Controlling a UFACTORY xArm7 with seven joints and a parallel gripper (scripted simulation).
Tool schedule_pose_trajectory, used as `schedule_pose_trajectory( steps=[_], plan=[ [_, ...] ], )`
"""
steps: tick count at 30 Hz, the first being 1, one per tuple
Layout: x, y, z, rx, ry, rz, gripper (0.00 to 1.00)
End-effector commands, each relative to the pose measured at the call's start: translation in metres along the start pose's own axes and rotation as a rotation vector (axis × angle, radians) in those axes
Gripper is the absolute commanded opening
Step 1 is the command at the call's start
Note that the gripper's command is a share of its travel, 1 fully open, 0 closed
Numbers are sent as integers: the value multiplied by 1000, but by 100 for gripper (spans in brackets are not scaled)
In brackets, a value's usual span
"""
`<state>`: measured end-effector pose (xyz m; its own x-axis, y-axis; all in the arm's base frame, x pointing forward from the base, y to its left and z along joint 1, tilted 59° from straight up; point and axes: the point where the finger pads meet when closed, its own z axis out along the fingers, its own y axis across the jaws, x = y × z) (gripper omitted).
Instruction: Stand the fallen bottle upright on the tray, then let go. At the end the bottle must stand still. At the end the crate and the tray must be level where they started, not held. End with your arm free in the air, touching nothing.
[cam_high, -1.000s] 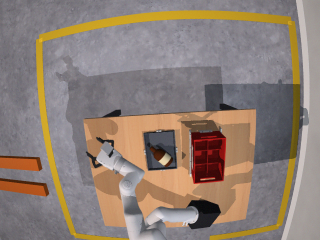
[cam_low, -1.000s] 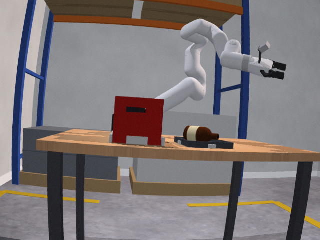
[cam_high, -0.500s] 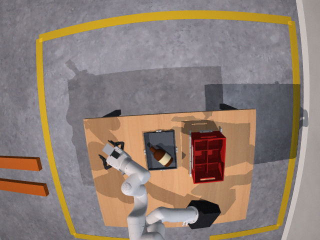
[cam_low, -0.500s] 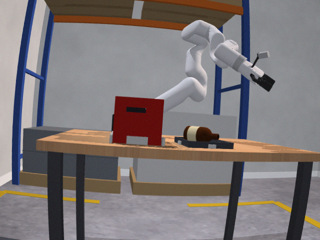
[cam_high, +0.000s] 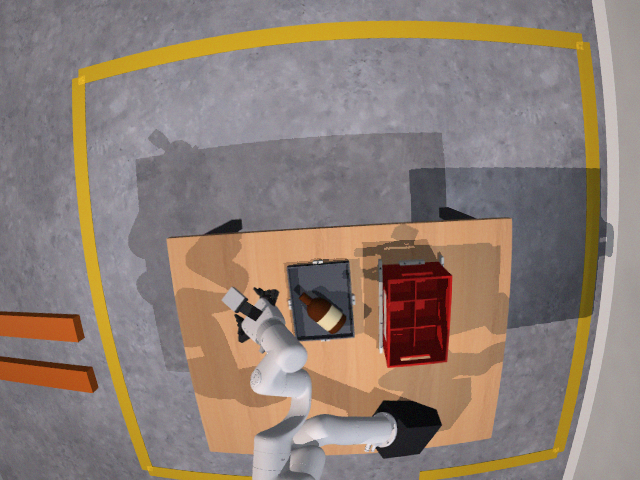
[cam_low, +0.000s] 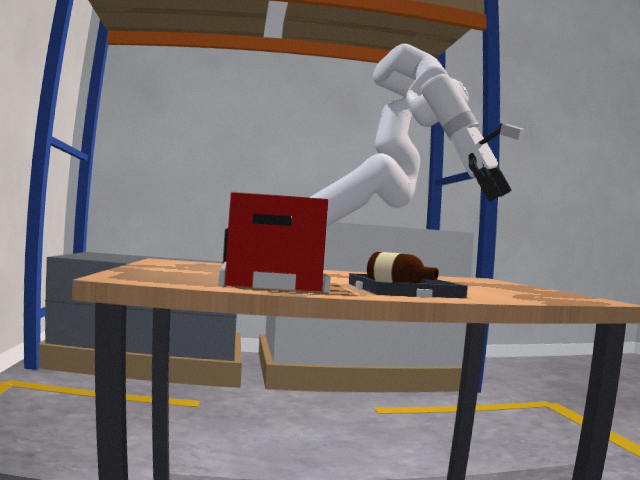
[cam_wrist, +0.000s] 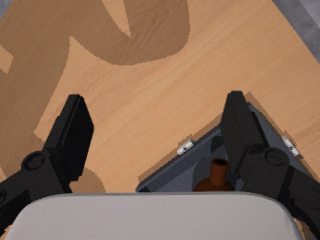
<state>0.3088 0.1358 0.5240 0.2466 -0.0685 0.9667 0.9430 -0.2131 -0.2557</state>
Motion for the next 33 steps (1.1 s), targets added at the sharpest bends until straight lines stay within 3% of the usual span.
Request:
schedule_pose_trajectory(
  steps=[1, 4, 6, 9, 12, 15, 27, 28, 33],
  plan=[
    [-37, 15, -12, -58, -161, -14, 100],
    [-53, 22, -19, -85, -224, -14, 100],
    [-77, 33, -30, -127, -316, -10, 100],
    [-78, 33, -31, -130, -323, -10, 100],
    [-106, 45, -48, -181, -433, -1, 100],
    [-121, 52, -59, -212, -496, 7, 100],
    [-127, 54, -64, -223, -520, 10, 100],
    [-127, 54, -64, -223, -520, 10, 0],
    [-127, 54, -64, -223, -520, 10, 0]
  ],
)
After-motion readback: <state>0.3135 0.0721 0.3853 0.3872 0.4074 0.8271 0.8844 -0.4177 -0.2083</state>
